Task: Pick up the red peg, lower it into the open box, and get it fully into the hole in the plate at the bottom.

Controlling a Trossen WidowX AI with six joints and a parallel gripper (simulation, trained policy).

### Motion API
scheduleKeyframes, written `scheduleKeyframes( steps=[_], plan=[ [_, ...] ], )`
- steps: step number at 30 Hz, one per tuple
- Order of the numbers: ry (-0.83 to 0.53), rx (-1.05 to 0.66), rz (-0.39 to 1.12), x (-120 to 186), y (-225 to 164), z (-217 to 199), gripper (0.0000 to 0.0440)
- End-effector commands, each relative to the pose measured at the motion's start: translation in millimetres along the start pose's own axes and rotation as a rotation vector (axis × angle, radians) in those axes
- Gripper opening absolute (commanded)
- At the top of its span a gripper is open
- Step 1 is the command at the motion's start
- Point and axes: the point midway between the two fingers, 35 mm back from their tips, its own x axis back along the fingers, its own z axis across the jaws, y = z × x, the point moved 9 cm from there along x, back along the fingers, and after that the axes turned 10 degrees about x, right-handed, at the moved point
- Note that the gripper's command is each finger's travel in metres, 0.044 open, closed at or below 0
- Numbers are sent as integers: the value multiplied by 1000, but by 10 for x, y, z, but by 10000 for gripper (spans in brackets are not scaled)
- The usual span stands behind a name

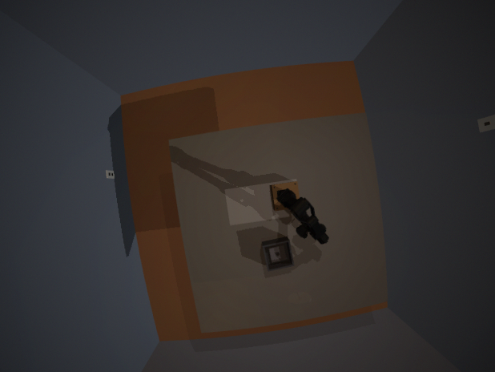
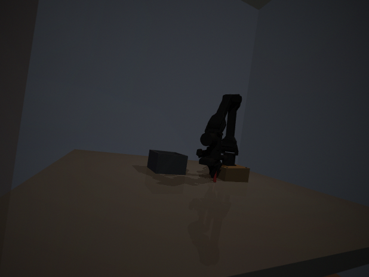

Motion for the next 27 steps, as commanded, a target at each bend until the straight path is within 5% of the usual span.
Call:
scheduleKeyframes(
  steps=[1, 27],
  plan=[
    [12, 13, 13, 57, 30, 36, 0],
    [108, 192, -235, 1110, 460, 47, 0]
  ],
)
